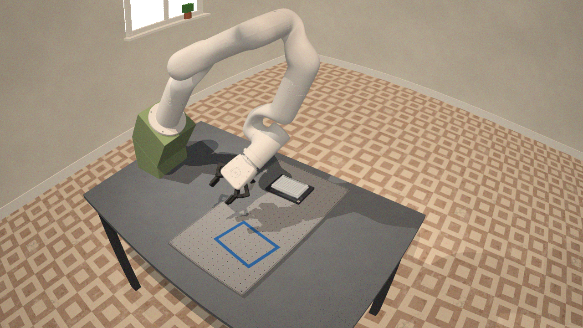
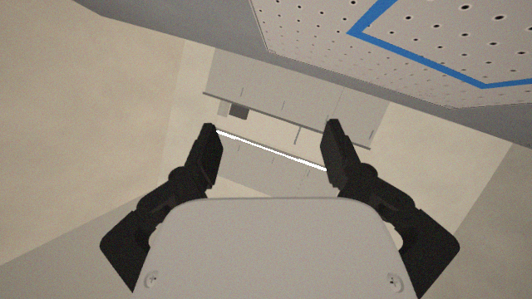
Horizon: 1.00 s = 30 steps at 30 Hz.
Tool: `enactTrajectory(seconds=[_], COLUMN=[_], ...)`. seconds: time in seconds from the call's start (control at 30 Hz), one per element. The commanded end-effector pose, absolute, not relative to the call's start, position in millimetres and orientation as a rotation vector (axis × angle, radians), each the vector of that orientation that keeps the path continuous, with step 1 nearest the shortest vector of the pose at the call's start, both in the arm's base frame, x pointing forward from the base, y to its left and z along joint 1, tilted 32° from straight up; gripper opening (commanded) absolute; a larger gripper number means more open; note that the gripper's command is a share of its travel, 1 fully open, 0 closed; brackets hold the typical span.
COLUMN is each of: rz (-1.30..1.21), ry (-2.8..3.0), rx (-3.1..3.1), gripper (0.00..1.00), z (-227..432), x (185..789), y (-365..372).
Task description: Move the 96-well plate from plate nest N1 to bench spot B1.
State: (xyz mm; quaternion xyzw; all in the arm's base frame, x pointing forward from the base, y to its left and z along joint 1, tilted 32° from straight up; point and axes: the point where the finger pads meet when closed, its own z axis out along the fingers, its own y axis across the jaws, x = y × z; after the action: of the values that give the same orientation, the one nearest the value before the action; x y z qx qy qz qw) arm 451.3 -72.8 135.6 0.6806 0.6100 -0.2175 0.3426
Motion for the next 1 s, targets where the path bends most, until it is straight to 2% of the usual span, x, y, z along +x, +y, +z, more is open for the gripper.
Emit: enactTrajectory(seconds=[0.0, 0.97], rz=[-0.418, 0.152], ry=[1.504, 1.197], rx=[1.819, 2.099], gripper=[1.00, 1.00], z=[136, 141], x=[466, 514], y=[-59, 16])
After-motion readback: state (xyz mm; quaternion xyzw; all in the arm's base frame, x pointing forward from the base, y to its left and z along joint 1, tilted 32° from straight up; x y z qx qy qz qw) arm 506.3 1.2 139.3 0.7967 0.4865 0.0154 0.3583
